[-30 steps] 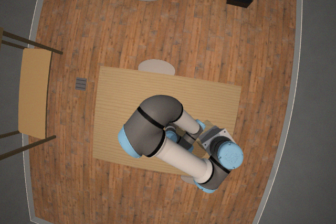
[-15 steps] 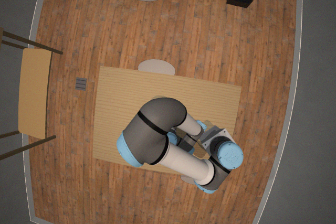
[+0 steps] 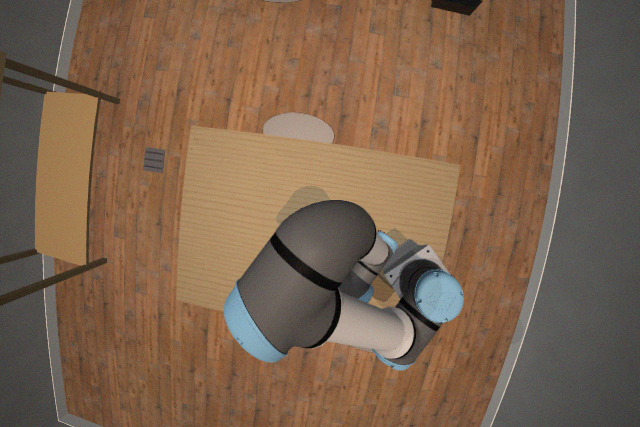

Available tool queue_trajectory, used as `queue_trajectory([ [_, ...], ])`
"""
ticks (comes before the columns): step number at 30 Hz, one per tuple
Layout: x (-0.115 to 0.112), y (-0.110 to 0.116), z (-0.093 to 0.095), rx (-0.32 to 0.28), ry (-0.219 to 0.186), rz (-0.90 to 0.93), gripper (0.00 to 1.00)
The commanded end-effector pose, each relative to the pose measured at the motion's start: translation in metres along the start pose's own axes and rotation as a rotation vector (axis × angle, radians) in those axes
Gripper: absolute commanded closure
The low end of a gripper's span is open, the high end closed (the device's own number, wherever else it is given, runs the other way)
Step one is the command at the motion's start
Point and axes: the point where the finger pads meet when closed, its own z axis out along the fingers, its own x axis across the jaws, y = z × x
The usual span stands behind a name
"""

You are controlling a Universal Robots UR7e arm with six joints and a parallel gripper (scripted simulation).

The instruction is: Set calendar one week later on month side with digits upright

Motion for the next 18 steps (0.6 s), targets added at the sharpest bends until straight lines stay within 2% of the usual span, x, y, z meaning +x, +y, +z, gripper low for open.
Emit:
queue_trajectory([
  [1,0.003,0.001,-0.016,-0.001,0.006,-0.002,0.43],
  [18,0.002,0.001,-0.030,-0.001,0.005,-0.001,0.43],
])
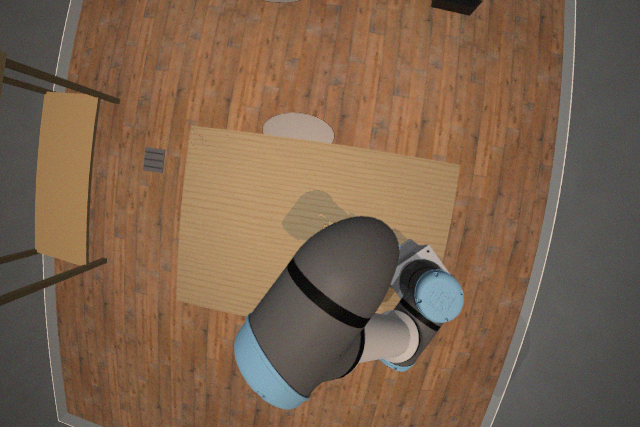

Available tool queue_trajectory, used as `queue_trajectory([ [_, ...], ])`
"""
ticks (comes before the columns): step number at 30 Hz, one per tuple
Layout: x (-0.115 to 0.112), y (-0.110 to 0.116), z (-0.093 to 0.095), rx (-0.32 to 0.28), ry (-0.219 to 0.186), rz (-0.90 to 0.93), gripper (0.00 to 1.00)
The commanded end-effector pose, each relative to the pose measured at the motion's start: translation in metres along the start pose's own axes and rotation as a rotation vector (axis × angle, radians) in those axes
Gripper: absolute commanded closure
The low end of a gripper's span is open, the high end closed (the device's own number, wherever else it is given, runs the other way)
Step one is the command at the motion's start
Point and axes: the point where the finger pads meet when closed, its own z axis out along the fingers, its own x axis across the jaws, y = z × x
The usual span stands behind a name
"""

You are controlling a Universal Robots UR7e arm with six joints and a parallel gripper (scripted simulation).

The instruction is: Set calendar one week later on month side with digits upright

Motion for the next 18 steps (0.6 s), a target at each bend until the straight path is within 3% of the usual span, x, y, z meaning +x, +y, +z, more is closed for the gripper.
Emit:
queue_trajectory([
  [1,0.001,0.000,-0.002,0.000,0.002,-0.001,0.43],
  [12,0.001,0.001,-0.002,-0.001,0.003,-0.003,0.43],
  [18,-0.001,0.014,0.001,-0.003,0.005,-0.047,0.43],
])
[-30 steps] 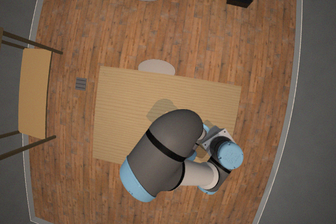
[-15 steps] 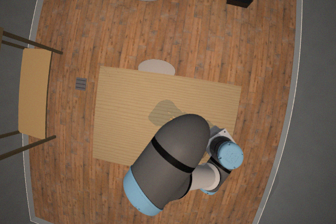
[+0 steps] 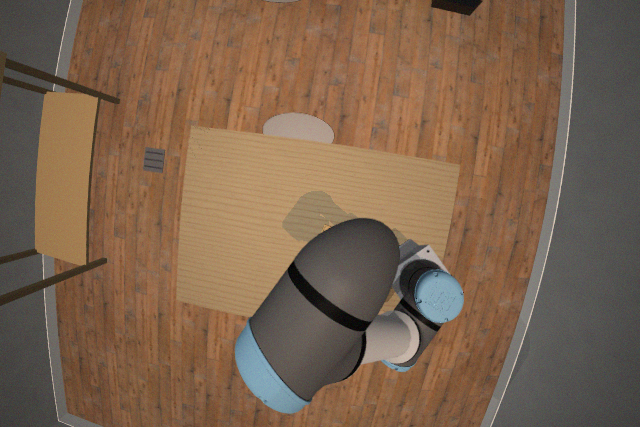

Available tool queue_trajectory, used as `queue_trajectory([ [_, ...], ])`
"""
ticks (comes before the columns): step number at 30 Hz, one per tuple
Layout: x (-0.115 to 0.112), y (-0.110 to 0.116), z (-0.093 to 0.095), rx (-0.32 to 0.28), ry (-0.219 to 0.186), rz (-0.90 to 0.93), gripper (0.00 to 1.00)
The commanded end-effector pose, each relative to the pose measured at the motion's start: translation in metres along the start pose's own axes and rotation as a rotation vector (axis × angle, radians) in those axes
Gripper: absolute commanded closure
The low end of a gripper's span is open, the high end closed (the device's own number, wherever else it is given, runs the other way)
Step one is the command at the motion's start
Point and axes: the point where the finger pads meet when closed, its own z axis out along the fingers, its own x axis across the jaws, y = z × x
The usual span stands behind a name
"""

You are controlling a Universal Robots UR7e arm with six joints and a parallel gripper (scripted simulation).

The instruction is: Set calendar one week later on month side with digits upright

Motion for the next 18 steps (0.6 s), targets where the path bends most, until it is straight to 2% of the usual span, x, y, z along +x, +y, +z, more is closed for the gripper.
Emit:
queue_trajectory([
  [1,-0.003,0.017,0.003,-0.003,0.002,-0.055,0.43],
  [4,-0.003,0.022,0.003,-0.004,0.003,-0.073,0.43],
  [6,-0.003,0.035,0.005,-0.006,0.005,-0.117,0.43],
  [18,0.009,0.137,0.010,-0.005,0.004,-0.444,0.43],
])
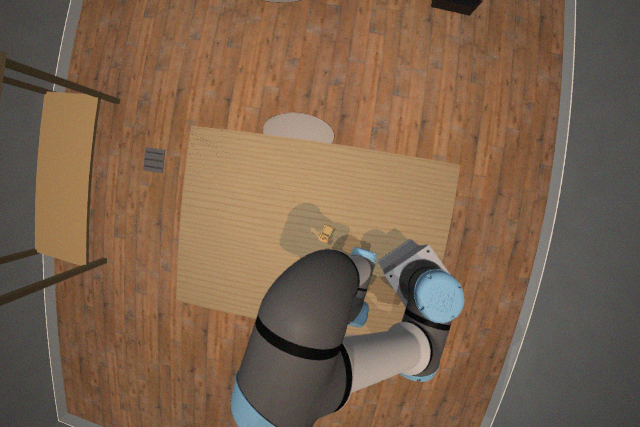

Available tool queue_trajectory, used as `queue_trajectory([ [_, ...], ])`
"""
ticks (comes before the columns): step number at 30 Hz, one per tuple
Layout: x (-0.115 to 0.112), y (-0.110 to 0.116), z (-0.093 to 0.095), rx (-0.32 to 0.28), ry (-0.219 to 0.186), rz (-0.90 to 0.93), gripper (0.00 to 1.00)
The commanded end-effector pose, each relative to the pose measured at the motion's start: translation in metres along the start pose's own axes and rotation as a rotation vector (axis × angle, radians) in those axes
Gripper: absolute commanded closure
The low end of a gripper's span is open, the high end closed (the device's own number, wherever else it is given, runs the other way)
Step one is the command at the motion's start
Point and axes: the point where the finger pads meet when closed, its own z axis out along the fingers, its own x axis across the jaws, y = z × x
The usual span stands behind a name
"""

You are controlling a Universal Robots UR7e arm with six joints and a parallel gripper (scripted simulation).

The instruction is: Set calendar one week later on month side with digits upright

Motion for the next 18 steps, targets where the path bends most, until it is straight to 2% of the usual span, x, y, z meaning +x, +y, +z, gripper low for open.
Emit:
queue_trajectory([
  [1,-0.005,0.050,0.001,0.003,-0.003,-0.157,0.43],
  [3,-0.005,0.050,0.001,0.003,-0.003,-0.157,0.43],
  [9,-0.006,0.074,0.001,0.008,-0.007,-0.231,0.43],
  [18,-0.005,0.076,0.001,0.008,-0.007,-0.237,0.43],
])
